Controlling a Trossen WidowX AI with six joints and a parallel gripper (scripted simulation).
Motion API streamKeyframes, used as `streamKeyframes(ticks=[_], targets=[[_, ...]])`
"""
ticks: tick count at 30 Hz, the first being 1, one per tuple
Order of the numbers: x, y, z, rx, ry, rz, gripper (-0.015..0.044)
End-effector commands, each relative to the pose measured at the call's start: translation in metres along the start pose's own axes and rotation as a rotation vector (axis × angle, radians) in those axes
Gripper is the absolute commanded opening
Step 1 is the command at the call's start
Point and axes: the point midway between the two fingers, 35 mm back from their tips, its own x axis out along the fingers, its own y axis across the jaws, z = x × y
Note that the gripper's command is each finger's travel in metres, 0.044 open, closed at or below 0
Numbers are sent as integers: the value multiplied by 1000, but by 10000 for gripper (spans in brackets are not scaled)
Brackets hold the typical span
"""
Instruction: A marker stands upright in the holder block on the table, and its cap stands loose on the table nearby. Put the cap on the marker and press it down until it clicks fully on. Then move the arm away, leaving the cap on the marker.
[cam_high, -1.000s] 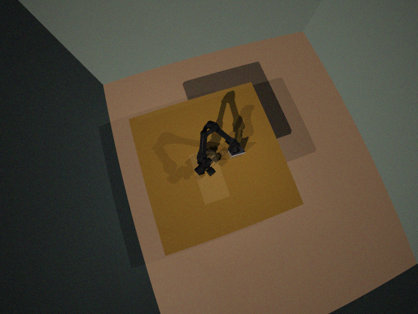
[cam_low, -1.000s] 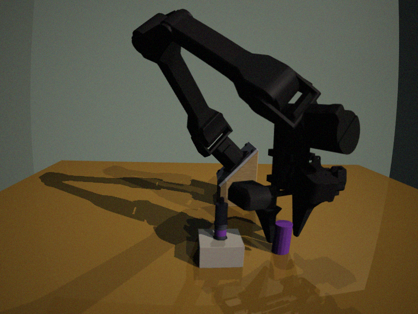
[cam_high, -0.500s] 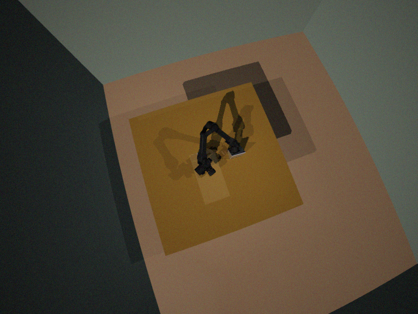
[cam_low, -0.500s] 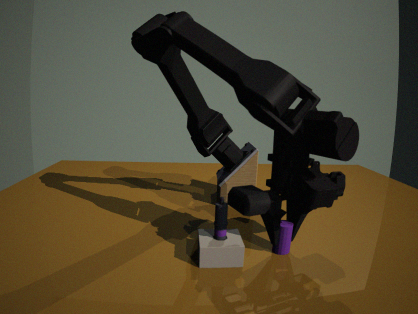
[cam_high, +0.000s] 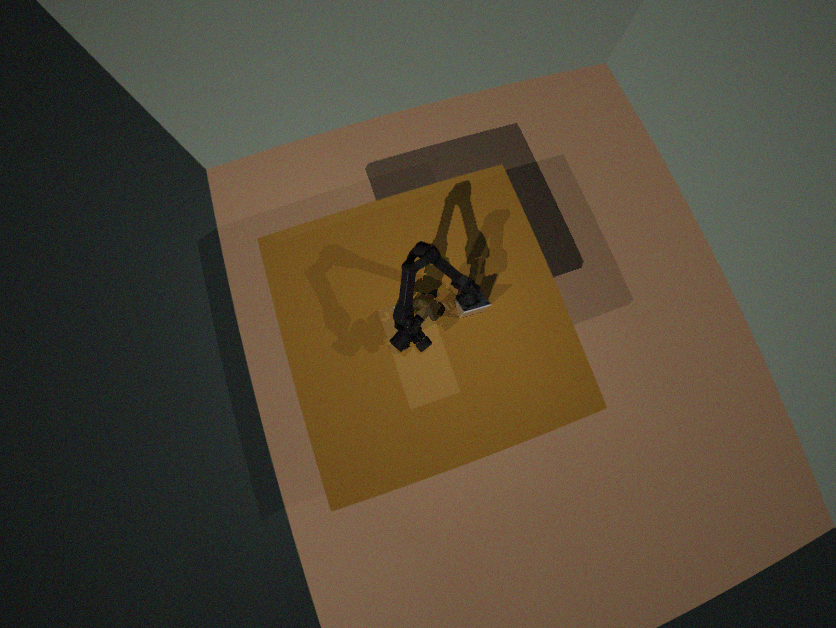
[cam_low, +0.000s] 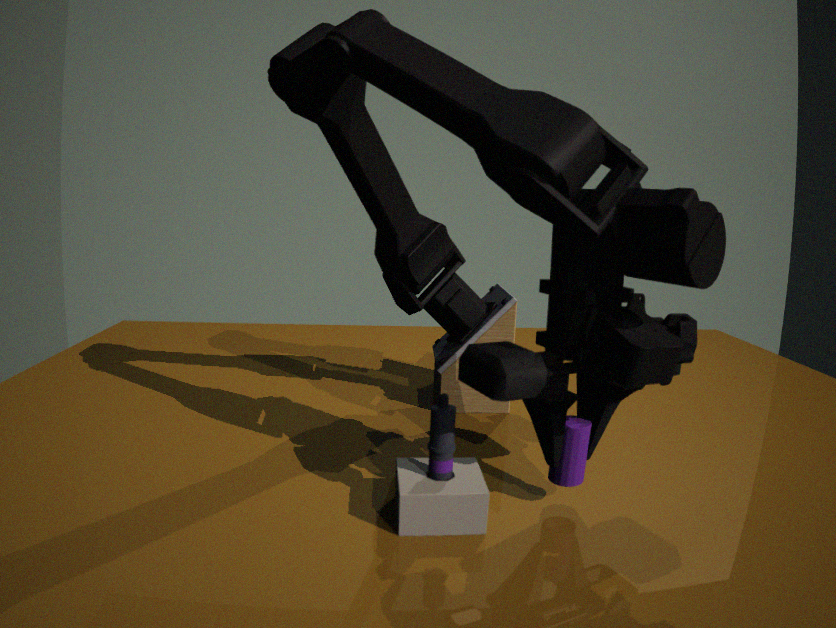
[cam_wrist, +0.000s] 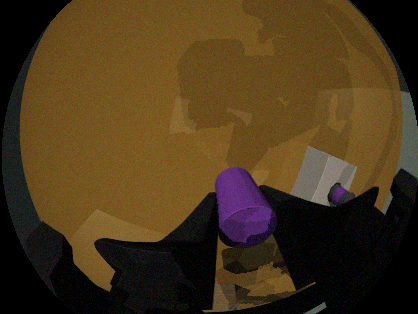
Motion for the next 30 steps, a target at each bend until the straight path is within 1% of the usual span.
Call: streamKeyframes(ticks=[1,8,12,30], targets=[[-14,0,0,6,-1,6,0],[-36,0,-1,6,0,5,0],[-39,-3,-1,6,0,5,0],[-83,-77,-13,6,0,4,0]])
